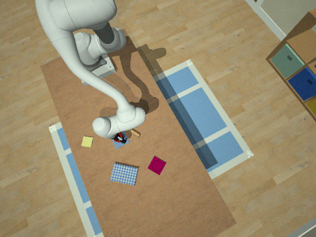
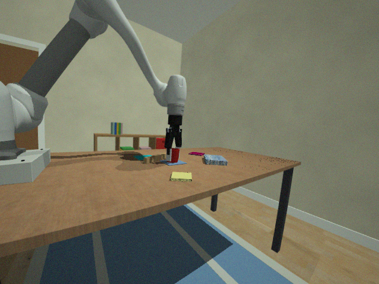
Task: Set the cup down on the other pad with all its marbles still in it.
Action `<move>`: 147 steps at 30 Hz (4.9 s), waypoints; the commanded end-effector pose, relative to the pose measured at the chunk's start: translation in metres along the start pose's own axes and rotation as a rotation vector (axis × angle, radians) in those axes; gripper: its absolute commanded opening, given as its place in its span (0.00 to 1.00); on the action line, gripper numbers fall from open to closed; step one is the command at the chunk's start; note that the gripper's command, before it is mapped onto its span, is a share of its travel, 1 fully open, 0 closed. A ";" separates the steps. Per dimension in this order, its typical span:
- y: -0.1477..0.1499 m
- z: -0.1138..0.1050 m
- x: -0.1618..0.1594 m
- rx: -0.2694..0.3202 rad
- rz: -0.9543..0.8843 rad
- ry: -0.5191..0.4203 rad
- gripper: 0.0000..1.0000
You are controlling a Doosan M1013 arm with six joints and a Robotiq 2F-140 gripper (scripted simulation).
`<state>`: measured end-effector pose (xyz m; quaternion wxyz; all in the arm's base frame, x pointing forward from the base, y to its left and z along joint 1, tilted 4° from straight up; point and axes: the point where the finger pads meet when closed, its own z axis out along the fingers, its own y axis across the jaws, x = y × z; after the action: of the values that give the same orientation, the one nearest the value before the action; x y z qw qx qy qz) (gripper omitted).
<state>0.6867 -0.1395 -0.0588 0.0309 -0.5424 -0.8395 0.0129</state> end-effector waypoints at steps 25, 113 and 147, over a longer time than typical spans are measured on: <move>-0.002 0.003 -0.001 0.001 -0.003 -0.001 0.57; -0.002 0.003 -0.001 0.001 -0.003 -0.001 0.49; -0.002 -0.019 -0.001 0.001 -0.003 -0.001 0.49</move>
<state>0.6858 -0.1393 -0.0503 0.0320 -0.5424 -0.8394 0.0133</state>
